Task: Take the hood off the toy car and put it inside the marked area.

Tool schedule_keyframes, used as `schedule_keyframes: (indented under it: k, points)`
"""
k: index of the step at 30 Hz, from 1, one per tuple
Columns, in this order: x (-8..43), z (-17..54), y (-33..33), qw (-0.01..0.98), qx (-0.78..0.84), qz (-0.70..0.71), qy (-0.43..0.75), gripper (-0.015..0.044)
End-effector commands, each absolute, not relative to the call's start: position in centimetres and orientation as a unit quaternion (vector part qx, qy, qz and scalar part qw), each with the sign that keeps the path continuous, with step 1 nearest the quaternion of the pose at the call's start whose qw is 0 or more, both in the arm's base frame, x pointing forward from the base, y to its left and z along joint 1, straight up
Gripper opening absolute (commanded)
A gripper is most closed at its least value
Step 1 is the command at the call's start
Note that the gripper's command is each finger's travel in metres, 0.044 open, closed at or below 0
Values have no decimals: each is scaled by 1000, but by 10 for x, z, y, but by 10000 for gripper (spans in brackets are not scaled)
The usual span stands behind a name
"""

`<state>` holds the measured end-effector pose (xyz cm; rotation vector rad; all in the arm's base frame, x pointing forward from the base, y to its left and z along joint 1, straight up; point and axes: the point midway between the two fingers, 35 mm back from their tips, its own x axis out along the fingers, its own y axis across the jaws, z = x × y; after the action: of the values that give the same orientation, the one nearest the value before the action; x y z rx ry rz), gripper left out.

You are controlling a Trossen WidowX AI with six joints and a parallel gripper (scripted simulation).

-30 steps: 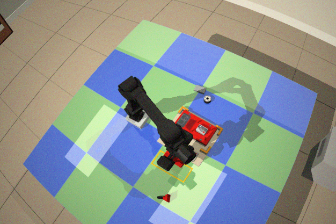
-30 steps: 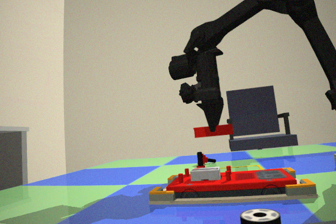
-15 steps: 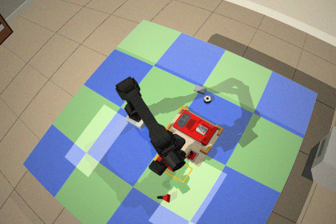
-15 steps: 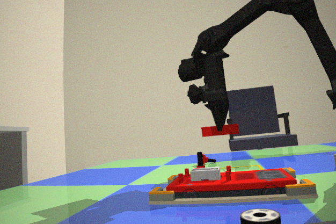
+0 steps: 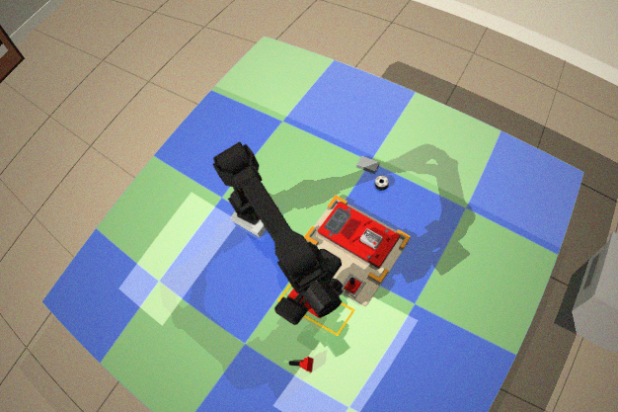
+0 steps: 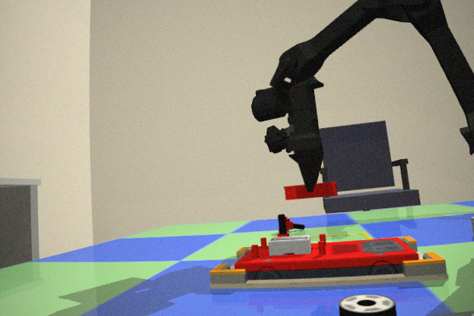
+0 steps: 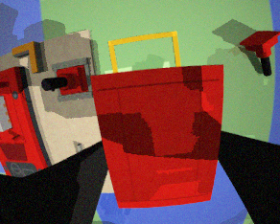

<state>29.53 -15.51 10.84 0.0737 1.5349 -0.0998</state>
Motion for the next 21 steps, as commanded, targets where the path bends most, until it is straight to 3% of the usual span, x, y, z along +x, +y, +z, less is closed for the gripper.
schedule_keyframes:
  k: [1,21]
  points:
    - [295,104,-155,717,32,-43,695,0]
    - [296,86,-156,717,32,-43,695,0]
